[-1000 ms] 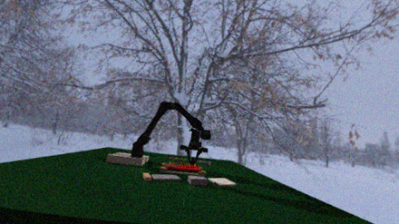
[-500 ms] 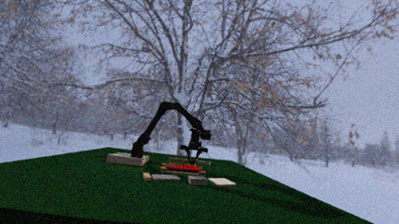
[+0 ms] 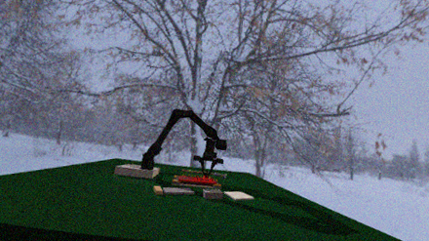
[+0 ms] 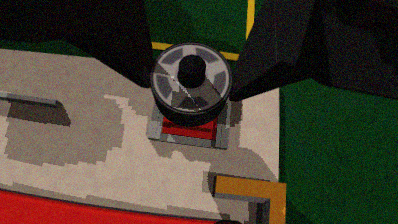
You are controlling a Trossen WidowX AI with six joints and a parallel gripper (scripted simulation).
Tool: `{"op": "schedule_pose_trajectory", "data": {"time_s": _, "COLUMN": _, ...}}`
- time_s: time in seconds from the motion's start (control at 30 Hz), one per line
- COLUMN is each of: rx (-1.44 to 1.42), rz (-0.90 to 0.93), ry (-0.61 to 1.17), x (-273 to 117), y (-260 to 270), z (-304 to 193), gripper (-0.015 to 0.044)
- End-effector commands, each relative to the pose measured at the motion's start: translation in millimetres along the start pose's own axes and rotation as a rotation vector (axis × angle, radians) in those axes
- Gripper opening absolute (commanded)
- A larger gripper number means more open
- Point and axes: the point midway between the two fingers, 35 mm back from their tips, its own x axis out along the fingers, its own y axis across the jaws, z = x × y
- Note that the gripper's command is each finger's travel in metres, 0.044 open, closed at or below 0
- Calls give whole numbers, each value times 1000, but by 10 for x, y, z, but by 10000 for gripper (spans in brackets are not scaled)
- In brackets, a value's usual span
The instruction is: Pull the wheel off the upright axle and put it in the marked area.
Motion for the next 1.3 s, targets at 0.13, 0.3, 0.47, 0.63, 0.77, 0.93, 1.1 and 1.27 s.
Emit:
{"op": "schedule_pose_trajectory", "data": {"time_s": 0.13, "rx": 0, "rz": 9, "ry": 2, "x": -65, "y": 14, "z": -1, "gripper": 0}}
{"op": "schedule_pose_trajectory", "data": {"time_s": 0.3, "rx": 0, "rz": 9, "ry": 2, "x": -81, "y": 15, "z": -1, "gripper": 0}}
{"op": "schedule_pose_trajectory", "data": {"time_s": 0.47, "rx": 0, "rz": 9, "ry": 2, "x": -98, "y": 15, "z": -1, "gripper": 0}}
{"op": "schedule_pose_trajectory", "data": {"time_s": 0.63, "rx": 0, "rz": 9, "ry": 2, "x": -114, "y": 15, "z": -1, "gripper": 0}}
{"op": "schedule_pose_trajectory", "data": {"time_s": 0.77, "rx": 0, "rz": 10, "ry": 2, "x": -128, "y": 15, "z": -1, "gripper": 0}}
{"op": "schedule_pose_trajectory", "data": {"time_s": 0.93, "rx": 1, "rz": 10, "ry": 2, "x": -144, "y": 15, "z": -1, "gripper": 0}}
{"op": "schedule_pose_trajectory", "data": {"time_s": 1.1, "rx": 1, "rz": 10, "ry": 2, "x": -161, "y": 15, "z": -1, "gripper": 0}}
{"op": "schedule_pose_trajectory", "data": {"time_s": 1.27, "rx": 1, "rz": 11, "ry": 3, "x": -177, "y": 14, "z": -1, "gripper": 0}}
